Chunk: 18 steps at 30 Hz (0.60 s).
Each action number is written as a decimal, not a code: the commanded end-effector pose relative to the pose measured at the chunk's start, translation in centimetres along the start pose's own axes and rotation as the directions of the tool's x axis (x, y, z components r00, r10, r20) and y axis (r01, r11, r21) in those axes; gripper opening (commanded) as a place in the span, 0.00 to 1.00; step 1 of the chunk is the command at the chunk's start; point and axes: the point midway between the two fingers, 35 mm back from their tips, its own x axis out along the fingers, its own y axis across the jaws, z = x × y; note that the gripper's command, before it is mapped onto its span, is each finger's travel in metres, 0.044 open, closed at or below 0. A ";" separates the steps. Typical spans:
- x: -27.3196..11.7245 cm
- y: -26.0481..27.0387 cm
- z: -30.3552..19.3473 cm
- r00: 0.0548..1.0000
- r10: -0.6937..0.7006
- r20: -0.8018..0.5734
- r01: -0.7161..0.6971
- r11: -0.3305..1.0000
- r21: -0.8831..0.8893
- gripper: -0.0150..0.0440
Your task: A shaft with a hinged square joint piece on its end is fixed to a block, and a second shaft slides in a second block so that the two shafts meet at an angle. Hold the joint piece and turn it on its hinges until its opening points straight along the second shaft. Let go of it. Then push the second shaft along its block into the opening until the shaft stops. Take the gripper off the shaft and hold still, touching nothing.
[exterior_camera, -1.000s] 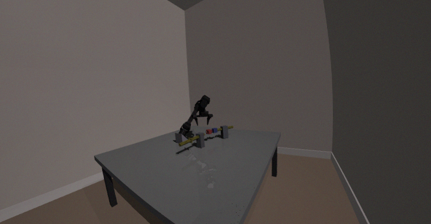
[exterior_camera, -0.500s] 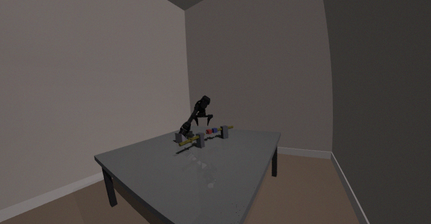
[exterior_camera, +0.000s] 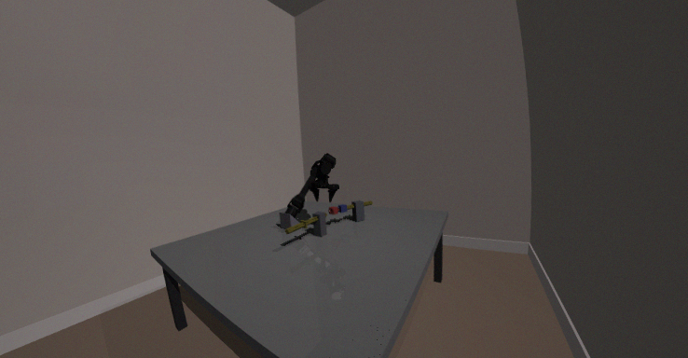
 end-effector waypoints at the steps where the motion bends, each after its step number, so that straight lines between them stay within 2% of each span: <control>1: 0.2 0.0 -0.1 1.000 -0.008 -0.009 0.008 0.998 0.059 1.00; 7: 0.5 0.1 -0.1 1.000 -0.008 -0.009 0.009 0.998 0.060 1.00; 18: 4.9 0.3 -0.5 1.000 -0.015 -0.002 0.015 0.998 0.063 1.00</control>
